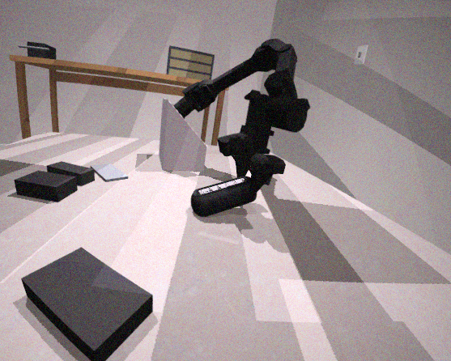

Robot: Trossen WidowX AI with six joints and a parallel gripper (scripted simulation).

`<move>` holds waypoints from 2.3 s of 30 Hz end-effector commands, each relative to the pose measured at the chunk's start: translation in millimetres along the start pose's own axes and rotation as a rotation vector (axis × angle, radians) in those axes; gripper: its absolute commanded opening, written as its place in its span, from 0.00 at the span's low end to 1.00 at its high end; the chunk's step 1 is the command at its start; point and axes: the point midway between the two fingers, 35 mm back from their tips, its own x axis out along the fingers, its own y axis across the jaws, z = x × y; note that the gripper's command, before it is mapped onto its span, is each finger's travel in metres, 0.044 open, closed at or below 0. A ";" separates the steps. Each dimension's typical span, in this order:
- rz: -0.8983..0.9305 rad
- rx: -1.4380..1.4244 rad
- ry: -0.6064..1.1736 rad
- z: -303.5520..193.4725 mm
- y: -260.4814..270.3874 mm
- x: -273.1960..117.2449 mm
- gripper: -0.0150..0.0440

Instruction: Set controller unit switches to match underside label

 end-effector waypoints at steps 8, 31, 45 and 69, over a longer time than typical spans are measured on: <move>0.003 0.000 -0.002 6.3 0.7 -8.8 0.82; 0.003 0.000 -0.003 18.3 0.7 -23.2 0.82; 0.003 0.000 -0.004 26.7 0.7 -31.2 0.82; 0.003 0.000 -0.005 42.3 0.7 -43.1 0.82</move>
